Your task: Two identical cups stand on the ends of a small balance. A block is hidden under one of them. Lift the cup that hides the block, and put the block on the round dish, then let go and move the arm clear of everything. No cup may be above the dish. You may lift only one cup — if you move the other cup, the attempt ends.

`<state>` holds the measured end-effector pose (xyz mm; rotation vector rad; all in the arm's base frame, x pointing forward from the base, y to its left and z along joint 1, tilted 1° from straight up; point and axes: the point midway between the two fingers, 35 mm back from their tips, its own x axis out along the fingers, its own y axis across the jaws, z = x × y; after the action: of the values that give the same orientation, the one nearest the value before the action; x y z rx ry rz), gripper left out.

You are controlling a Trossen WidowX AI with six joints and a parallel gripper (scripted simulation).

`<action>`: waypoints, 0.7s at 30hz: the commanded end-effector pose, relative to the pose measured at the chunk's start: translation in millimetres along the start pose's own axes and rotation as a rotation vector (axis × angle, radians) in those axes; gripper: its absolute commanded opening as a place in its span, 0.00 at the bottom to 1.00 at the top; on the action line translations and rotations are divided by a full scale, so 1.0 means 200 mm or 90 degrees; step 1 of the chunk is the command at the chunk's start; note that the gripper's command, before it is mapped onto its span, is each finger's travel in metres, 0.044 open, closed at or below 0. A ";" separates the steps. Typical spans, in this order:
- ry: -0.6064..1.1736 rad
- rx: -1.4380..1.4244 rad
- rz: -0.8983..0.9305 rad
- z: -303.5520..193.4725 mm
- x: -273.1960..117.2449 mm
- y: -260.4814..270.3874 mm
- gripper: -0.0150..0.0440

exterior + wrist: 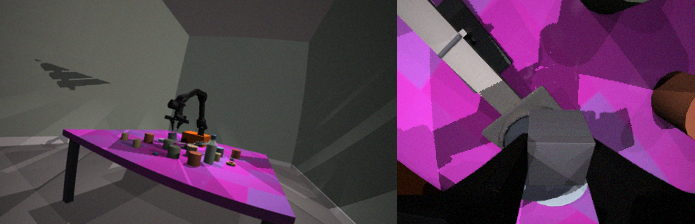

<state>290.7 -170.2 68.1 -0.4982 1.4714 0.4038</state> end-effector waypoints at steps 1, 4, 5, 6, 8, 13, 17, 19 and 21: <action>0.006 0.008 -0.003 -0.14 0.03 -0.06 0.25; 0.012 0.015 -0.006 -0.28 0.06 -0.10 0.25; 0.014 0.018 -0.006 -0.32 0.07 -0.12 0.25; 0.008 0.028 -0.005 -0.36 0.08 -0.12 0.25; -0.003 0.049 -0.004 -0.43 0.10 -0.14 0.25; 0.006 0.037 0.004 -0.61 0.16 -0.15 0.25; 0.018 0.014 0.016 -0.76 0.21 -0.13 0.25; 0.021 0.008 0.019 -0.79 0.22 -0.13 0.25; 0.021 0.008 0.019 -0.79 0.22 -0.13 0.25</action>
<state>176.3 -279.5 22.7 -0.4583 1.5150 0.3987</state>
